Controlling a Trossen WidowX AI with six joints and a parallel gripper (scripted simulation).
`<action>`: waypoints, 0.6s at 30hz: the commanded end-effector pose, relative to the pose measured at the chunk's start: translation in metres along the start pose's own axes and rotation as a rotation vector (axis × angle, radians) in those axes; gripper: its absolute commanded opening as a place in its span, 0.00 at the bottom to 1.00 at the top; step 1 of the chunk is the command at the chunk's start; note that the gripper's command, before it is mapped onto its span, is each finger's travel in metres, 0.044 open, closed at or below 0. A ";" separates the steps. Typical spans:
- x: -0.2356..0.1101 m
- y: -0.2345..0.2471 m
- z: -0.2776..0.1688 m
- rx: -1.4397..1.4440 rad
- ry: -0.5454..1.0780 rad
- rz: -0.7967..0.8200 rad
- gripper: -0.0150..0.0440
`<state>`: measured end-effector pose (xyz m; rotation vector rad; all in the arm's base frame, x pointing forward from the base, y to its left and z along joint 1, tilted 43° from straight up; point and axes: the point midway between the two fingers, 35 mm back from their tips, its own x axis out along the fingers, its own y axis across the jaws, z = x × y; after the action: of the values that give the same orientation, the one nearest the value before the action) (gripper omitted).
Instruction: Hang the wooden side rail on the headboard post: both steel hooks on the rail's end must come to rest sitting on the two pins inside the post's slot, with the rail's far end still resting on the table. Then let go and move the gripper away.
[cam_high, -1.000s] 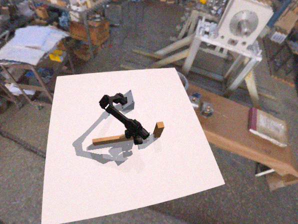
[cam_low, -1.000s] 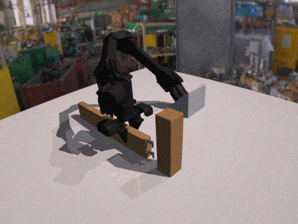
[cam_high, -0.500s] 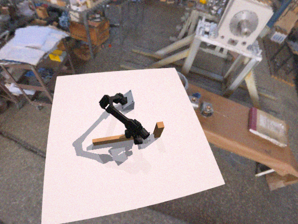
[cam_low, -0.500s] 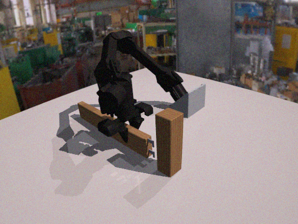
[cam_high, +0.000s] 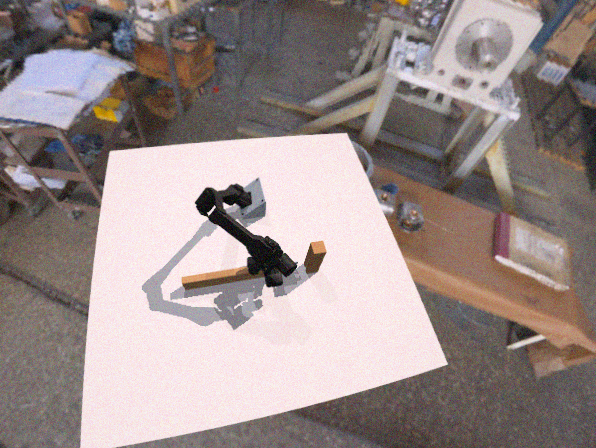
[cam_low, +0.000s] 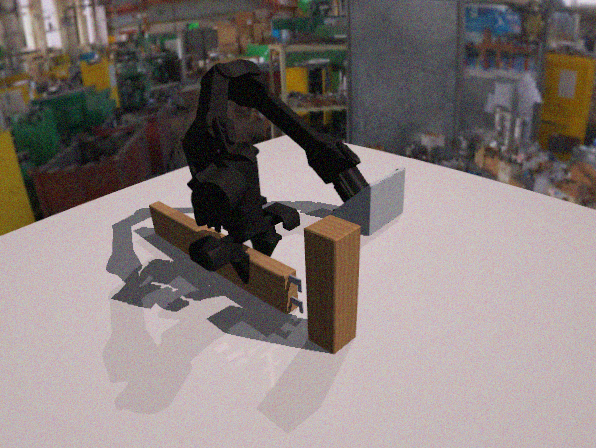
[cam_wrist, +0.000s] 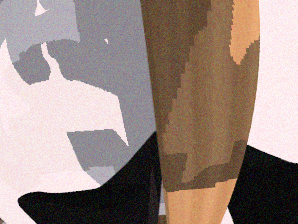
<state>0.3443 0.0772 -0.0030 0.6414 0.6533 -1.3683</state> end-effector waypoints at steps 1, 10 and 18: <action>-0.007 0.002 -0.001 0.001 -0.001 0.018 0.25; -0.008 0.002 -0.001 0.001 -0.001 0.018 0.25; -0.009 0.002 -0.001 0.001 0.000 0.018 0.25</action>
<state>0.3439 0.0789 -0.0012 0.6403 0.6533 -1.3695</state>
